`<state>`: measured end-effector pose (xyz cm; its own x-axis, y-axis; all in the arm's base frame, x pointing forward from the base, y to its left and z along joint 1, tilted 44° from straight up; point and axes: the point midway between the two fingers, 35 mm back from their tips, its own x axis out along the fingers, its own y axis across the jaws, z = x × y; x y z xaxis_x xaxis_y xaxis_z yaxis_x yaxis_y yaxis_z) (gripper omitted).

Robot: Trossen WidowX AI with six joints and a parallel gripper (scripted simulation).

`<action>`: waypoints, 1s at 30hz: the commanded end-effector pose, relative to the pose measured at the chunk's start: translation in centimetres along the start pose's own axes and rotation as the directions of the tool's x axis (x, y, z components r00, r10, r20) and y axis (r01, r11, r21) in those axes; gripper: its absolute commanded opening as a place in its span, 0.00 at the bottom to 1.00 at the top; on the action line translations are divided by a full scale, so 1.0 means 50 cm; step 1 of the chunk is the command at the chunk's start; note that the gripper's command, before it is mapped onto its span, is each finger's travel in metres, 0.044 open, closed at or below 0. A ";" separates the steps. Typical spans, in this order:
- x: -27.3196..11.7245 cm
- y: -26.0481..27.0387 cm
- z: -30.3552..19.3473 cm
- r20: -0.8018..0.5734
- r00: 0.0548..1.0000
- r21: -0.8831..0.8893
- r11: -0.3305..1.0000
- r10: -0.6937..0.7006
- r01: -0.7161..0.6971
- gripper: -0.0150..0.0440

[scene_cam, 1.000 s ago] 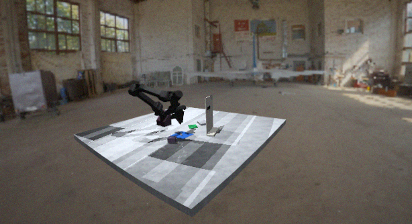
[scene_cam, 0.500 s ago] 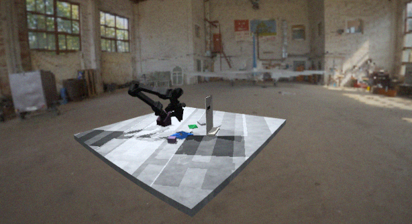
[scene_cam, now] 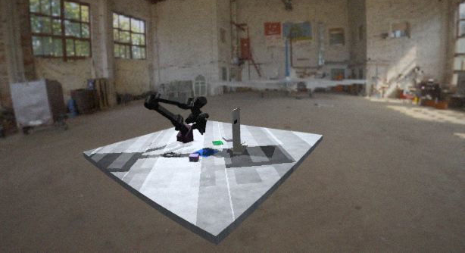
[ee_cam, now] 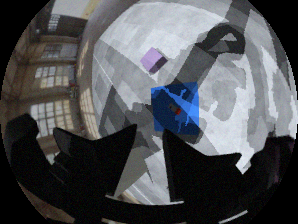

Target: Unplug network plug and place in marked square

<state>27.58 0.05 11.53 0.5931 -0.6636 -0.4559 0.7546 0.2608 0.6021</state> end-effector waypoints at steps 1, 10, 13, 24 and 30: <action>-0.001 0.001 0.000 0.000 1.000 0.000 1.000 0.000 0.000 0.52; -0.032 0.027 -0.007 -0.008 1.000 0.003 1.000 -0.008 0.008 0.52; -0.044 0.037 -0.008 -0.009 1.000 0.004 1.000 -0.010 0.010 0.52; -0.091 0.070 -0.009 -0.010 1.000 0.006 1.000 -0.013 0.013 0.52; -0.118 0.087 -0.007 -0.007 1.000 0.007 1.000 -0.010 0.010 0.52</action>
<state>27.50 4.71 15.91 0.5877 -0.6569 -0.4724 0.7603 0.2487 0.6001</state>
